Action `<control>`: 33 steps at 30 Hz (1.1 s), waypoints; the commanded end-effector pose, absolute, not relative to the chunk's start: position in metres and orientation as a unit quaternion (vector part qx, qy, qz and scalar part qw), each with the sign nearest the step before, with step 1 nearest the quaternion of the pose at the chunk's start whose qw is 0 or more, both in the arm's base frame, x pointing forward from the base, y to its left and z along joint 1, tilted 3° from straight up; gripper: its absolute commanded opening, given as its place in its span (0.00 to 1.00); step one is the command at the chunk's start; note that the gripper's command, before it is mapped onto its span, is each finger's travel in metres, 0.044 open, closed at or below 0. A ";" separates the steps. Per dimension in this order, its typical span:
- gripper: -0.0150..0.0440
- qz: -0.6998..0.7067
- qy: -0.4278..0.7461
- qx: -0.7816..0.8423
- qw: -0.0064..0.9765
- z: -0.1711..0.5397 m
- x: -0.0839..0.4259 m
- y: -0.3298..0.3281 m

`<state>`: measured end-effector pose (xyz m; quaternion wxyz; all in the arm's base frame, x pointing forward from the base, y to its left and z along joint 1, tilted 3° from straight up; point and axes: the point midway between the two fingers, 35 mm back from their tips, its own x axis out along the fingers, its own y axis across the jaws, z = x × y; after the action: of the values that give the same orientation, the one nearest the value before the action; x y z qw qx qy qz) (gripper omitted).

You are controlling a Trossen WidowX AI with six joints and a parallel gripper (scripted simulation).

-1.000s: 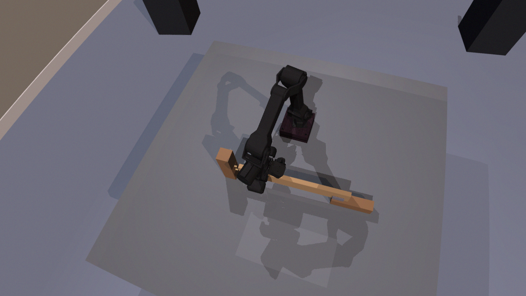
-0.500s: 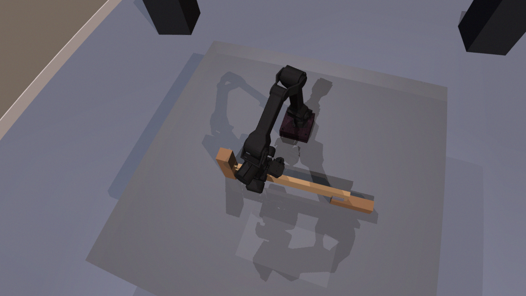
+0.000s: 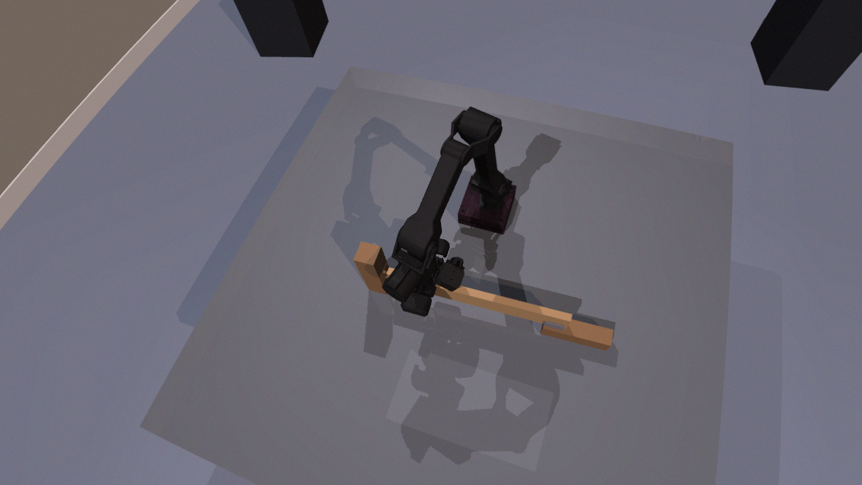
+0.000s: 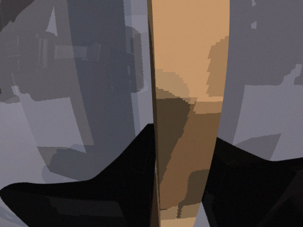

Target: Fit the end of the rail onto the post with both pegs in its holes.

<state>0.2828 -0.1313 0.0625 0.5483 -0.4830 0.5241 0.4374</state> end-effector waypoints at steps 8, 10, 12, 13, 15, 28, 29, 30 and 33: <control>0.25 0.436 0.523 -0.484 0.549 0.065 0.283 -0.136; 0.25 0.436 0.523 -0.484 0.549 0.065 0.283 -0.136; 0.25 0.436 0.523 -0.484 0.549 0.065 0.283 -0.137; 0.25 0.436 0.523 -0.484 0.549 0.065 0.283 -0.137; 0.25 0.436 0.524 -0.484 0.549 0.064 0.283 -0.138; 0.25 0.436 0.524 -0.485 0.549 0.064 0.282 -0.142; 0.25 0.436 0.524 -0.485 0.549 0.064 0.282 -0.142; 0.25 0.436 0.524 -0.485 0.549 0.064 0.282 -0.143; 0.25 0.436 0.524 -0.485 0.549 0.064 0.282 -0.144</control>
<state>0.2813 -0.1414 0.0627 0.5483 -0.4831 0.5242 0.4373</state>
